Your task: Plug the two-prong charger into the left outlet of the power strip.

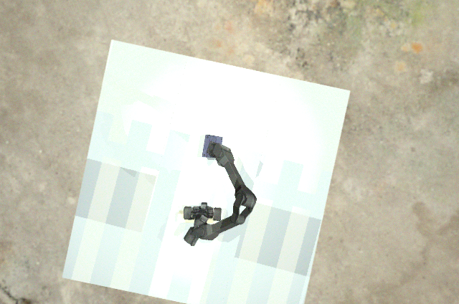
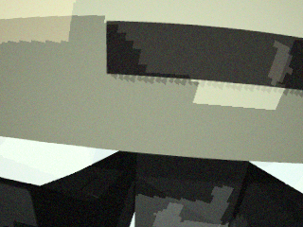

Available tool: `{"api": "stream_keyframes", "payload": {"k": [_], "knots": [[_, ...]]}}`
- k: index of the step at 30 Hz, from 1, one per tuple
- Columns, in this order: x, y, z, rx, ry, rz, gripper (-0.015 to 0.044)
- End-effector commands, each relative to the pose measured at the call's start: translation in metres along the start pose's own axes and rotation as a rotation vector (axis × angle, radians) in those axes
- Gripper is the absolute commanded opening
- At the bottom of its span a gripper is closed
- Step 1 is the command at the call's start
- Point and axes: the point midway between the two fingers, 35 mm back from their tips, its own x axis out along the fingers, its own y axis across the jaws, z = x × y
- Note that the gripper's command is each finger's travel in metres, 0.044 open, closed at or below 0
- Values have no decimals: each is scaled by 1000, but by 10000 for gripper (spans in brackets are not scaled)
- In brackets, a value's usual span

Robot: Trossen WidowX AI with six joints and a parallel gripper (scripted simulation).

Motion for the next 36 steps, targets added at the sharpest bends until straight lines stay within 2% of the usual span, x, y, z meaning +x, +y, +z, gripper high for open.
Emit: {"api": "stream_keyframes", "payload": {"k": [1,36], "knots": [[0,1,3,-15,-12,2,0],[-2,2,7,-15,-12,2,0]]}}
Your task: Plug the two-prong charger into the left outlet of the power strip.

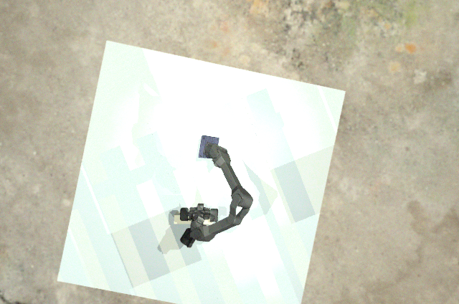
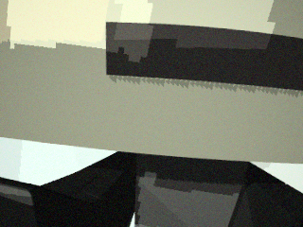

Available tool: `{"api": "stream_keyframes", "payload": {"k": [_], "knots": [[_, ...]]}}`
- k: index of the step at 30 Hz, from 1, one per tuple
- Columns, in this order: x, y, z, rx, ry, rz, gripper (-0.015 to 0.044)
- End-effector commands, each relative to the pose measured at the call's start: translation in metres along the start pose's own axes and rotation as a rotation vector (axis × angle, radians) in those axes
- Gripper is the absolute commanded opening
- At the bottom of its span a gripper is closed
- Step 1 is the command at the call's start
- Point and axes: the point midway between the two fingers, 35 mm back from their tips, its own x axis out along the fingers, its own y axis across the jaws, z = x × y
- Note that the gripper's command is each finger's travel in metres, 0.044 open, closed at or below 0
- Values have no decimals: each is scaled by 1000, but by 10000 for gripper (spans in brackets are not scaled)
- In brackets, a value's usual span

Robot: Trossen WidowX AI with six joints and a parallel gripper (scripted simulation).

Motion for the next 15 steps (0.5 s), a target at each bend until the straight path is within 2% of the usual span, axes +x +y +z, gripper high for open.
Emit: {"api": "stream_keyframes", "payload": {"k": [1,15], "knots": [[-1,1,6,-17,-16,1,0],[0,1,7,-17,-16,1,0]]}}
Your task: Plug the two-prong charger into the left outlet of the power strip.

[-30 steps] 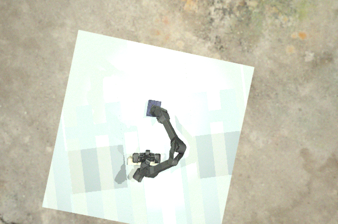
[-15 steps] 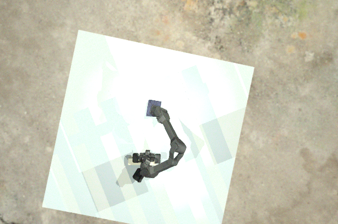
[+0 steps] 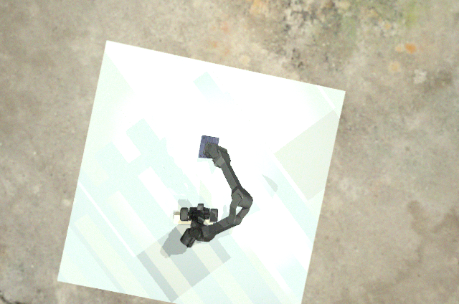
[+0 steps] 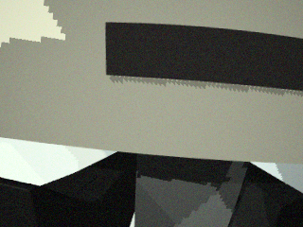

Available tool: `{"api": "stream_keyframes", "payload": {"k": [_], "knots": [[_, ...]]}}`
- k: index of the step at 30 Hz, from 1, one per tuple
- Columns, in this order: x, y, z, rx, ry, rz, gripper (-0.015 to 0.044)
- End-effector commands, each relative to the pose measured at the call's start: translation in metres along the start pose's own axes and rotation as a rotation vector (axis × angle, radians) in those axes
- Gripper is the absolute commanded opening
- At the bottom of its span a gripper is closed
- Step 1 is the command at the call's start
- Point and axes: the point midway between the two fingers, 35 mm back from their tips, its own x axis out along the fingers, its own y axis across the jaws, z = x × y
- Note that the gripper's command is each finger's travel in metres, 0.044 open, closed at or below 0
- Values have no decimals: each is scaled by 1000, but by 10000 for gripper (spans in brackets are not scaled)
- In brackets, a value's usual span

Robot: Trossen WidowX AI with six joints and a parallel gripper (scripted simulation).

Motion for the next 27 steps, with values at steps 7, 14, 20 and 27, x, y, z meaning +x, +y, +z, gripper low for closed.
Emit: {"api": "stream_keyframes", "payload": {"k": [7,14,20,27], "knots": [[1,2,7,-18,-18,0,0],[0,0,0,1,1,1,0],[0,0,0,1,1,1,0],[0,0,0,1,1,1,184]]}}
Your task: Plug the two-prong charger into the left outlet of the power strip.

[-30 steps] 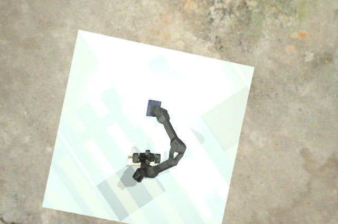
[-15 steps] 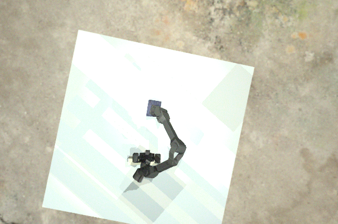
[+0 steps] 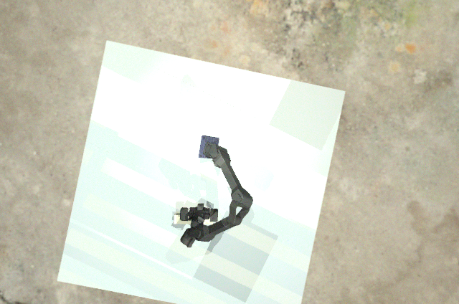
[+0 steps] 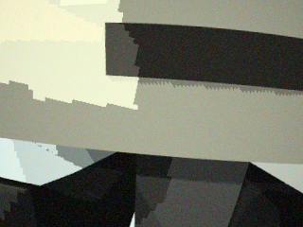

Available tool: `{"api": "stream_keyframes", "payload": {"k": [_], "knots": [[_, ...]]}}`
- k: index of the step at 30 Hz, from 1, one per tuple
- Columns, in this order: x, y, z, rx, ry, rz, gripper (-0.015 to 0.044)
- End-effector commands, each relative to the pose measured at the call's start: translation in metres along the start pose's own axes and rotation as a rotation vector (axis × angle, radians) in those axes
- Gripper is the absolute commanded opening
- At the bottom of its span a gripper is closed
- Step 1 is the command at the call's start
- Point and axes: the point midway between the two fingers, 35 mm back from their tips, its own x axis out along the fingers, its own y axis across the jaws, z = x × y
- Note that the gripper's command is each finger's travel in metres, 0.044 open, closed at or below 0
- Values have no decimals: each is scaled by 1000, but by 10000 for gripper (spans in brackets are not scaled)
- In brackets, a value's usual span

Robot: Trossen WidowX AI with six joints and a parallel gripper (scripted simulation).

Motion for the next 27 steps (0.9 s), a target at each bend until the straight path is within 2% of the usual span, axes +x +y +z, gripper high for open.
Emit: {"api": "stream_keyframes", "payload": {"k": [1,10,27], "knots": [[0,0,0,-2,-2,-1,210],[0,0,0,-2,-2,-1,440],[0,0,-5,-9,-9,-1,440]]}}
